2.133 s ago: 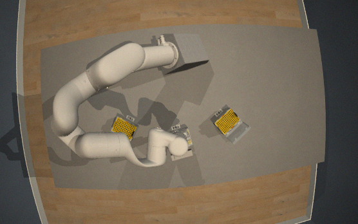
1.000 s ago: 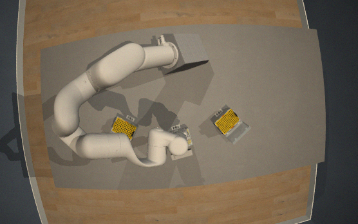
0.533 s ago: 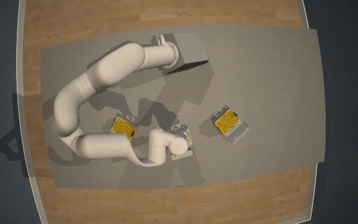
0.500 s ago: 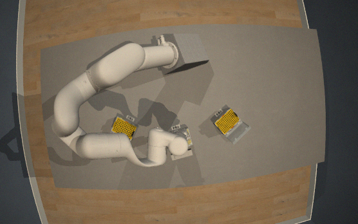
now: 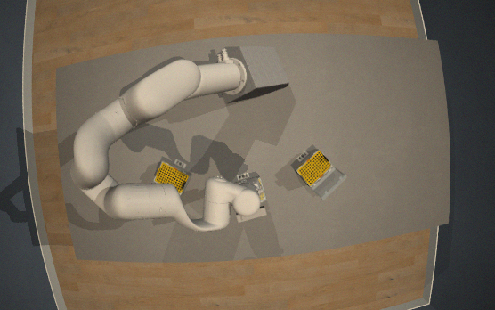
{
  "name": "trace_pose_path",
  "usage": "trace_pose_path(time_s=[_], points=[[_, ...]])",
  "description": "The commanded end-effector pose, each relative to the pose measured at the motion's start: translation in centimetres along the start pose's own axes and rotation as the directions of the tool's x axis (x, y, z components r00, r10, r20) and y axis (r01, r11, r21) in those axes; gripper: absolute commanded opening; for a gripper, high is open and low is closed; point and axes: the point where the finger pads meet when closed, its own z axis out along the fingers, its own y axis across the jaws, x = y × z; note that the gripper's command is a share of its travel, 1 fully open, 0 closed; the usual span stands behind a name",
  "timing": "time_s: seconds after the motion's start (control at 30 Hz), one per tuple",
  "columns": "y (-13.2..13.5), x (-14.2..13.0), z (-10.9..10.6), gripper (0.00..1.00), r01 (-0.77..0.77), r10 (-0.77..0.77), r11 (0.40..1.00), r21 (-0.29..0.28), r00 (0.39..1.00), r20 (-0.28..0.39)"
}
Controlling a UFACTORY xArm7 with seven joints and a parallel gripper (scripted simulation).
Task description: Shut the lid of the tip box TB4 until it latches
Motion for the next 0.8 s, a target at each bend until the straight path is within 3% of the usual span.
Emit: trace_pose_path(time_s=[0.0, 0.77], points=[[-0.1, 0.1, -0.9, 0.00, 0.000, 0.000, 1.000, 0.001, 1.000, -0.004], [-0.1, 0.1, -4.2, 0.00, 0.000, 0.000, 1.000, 0.001, 1.000, -0.004]])
